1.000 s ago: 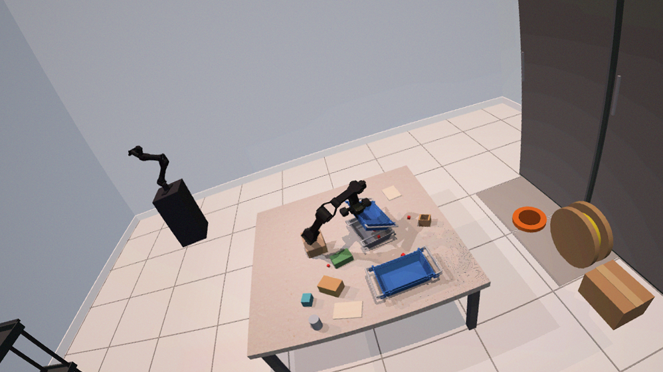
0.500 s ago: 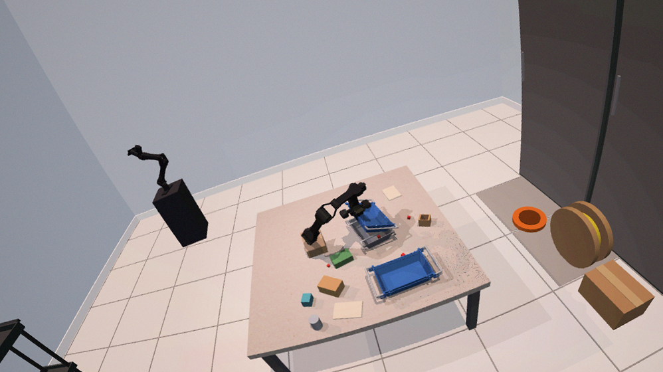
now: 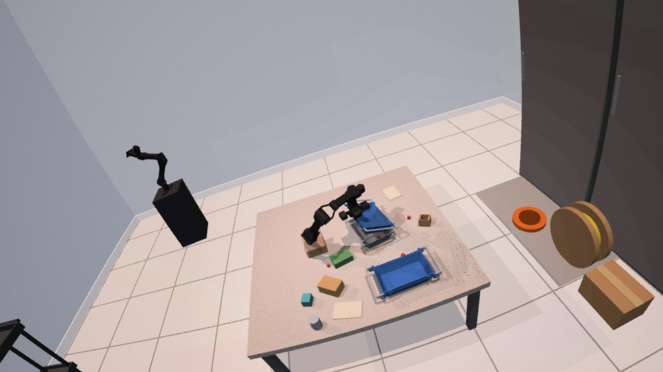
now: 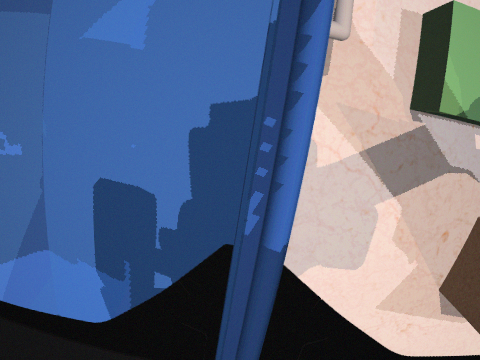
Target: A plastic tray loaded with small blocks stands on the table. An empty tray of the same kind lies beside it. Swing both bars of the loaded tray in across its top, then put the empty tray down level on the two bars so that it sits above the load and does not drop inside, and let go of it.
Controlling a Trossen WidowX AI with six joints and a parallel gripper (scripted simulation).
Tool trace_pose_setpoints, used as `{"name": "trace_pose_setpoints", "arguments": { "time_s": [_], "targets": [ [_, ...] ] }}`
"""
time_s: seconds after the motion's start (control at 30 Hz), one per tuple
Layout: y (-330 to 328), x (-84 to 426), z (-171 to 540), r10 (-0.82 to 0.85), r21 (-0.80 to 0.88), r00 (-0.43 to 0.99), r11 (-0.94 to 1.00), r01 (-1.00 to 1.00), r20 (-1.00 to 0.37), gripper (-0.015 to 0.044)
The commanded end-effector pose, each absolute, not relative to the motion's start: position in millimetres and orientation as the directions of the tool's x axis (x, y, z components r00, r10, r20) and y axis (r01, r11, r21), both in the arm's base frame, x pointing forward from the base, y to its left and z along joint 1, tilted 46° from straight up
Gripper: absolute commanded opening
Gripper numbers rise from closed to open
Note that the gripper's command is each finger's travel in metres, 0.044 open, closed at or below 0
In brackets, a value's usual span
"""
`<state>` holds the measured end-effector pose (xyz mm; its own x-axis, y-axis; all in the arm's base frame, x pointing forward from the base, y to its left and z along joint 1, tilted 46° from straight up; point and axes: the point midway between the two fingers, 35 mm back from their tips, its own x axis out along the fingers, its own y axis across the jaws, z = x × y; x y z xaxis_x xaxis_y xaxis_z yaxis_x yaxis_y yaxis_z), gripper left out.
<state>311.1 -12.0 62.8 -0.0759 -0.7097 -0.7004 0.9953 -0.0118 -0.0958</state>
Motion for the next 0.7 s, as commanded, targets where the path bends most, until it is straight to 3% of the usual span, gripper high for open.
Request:
{"name": "trace_pose_setpoints", "arguments": {
  "time_s": [0.0,0.67],
  "targets": [
    [-16,308,62,-0.708,-0.088,-0.071,-0.014,0.996,-0.702,0.0000],
    [-29,297,51,-0.709,-0.088,-0.072,-0.014,0.996,-0.702,0.0000]
  ]
}}
